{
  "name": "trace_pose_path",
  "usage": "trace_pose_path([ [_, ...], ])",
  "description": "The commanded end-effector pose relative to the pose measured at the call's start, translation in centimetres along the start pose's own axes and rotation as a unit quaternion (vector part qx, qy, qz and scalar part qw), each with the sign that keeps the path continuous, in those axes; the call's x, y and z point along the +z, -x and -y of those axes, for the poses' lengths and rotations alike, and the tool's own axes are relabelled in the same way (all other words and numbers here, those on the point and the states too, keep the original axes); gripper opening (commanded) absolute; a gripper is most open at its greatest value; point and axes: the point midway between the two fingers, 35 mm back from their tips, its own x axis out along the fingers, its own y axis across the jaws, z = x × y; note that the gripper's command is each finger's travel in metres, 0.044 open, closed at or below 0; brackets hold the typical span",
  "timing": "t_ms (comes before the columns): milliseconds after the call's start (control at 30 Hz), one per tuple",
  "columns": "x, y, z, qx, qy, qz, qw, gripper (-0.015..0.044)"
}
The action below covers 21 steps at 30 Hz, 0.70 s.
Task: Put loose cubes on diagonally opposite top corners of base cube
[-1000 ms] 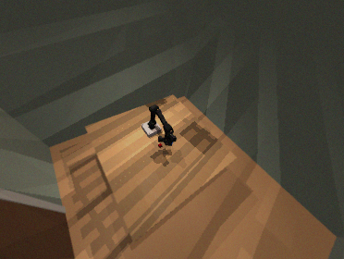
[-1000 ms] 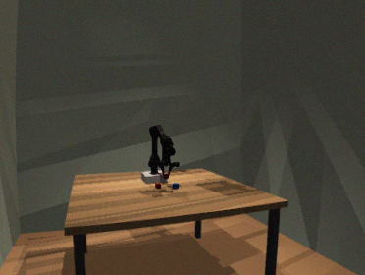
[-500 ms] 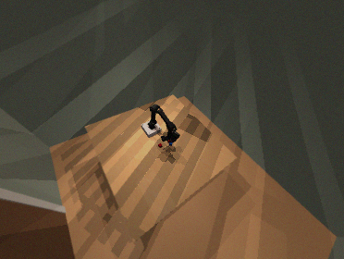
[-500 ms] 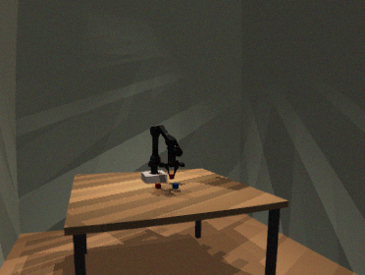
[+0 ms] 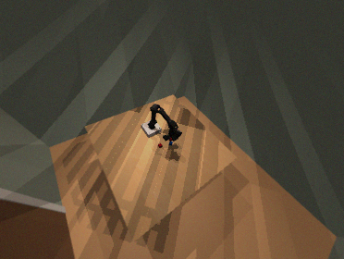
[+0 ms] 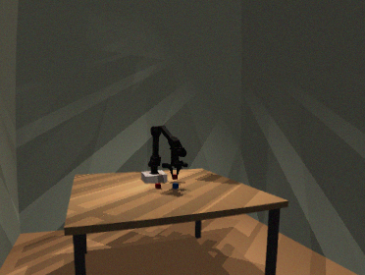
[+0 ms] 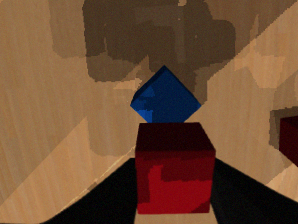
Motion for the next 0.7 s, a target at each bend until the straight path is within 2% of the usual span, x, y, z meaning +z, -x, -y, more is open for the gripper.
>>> trace_pose_path([
  [0, -0.2, -0.2, 0.0, -0.003, 0.005, -0.003, 1.000, 0.0105],
  [667, -0.2, -2.9, -0.1, -0.003, 0.005, -0.003, 1.000, 0.0105],
])
